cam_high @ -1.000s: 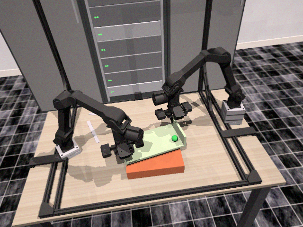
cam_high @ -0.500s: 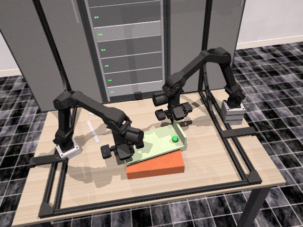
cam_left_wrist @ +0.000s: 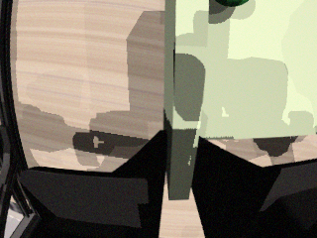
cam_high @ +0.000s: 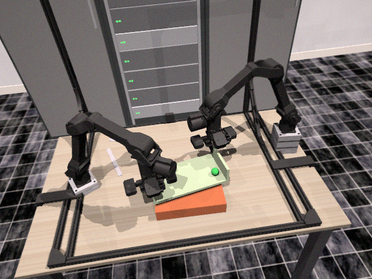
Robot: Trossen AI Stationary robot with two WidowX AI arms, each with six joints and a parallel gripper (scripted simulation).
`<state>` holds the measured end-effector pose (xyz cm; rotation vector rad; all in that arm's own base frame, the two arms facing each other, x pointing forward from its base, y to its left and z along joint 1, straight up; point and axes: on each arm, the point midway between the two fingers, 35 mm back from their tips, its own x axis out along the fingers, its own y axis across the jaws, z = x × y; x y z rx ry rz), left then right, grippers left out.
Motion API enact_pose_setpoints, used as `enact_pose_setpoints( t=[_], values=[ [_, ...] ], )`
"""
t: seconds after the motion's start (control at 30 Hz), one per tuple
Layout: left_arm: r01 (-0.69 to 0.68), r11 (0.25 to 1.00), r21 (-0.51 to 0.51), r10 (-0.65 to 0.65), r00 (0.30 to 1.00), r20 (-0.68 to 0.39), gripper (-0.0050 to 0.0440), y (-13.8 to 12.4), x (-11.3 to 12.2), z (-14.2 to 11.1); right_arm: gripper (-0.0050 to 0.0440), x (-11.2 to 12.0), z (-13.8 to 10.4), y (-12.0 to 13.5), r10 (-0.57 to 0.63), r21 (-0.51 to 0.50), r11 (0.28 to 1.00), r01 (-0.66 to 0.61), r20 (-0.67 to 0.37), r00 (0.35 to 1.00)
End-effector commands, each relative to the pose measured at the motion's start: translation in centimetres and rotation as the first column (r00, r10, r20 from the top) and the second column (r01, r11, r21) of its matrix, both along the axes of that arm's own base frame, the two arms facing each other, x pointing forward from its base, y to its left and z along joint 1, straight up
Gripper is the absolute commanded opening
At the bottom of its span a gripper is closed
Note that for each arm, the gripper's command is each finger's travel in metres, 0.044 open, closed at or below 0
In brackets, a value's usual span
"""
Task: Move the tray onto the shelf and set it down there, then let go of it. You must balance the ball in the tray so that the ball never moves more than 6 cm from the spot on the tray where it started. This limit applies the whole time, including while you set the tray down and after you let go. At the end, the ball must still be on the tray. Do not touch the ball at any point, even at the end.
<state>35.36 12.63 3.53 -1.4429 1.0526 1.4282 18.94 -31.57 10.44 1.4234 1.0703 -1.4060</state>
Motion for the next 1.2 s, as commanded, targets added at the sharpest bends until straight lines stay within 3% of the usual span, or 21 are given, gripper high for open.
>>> enact_pose_setpoints(
  t=[0.0, 0.13, 0.5, 0.7, 1.07, 1.17],
  values=[
    [-0.003, 1.0, -0.007, 0.003, 1.0, -0.004, 0.002, 0.4, -0.1, 0.1, 0.002, -0.1, 0.1, -0.4, 0.004, 0.003, 1.0, -0.004, 0.007, 1.0],
    [-0.003, 0.999, 0.035, 0.004, 1.0, -0.008, 0.002, 0.5, -0.1, -0.3, 0.002, -0.1, 0.5, -0.5, 0.004, -0.035, 0.999, -0.004, -0.014, 1.0],
    [-0.004, 1.0, -0.024, 0.003, 1.0, -0.001, 0.002, 1.0, -0.2, 0.2, 0.002, -0.3, -0.1, -0.9, 0.004, 0.018, 1.0, -0.004, 0.013, 1.0],
    [-0.003, 0.999, 0.035, 0.004, 1.0, -0.008, 0.002, 1.1, -0.2, -0.3, 0.002, -0.4, 0.4, -1.0, 0.004, -0.035, 0.999, -0.004, -0.013, 1.0],
    [-0.004, 1.0, -0.023, 0.003, 1.0, -0.001, 0.002, 1.5, -0.3, 0.2, 0.002, -0.6, -0.1, -1.5, 0.004, 0.017, 1.0, -0.004, 0.013, 1.0],
    [-0.003, 1.0, 0.002, 0.003, 1.0, -0.004, 0.002, 1.6, -0.3, 0.0, 0.002, -0.6, 0.2, -1.6, 0.004, -0.006, 1.0, -0.004, 0.001, 1.0]
  ],
)
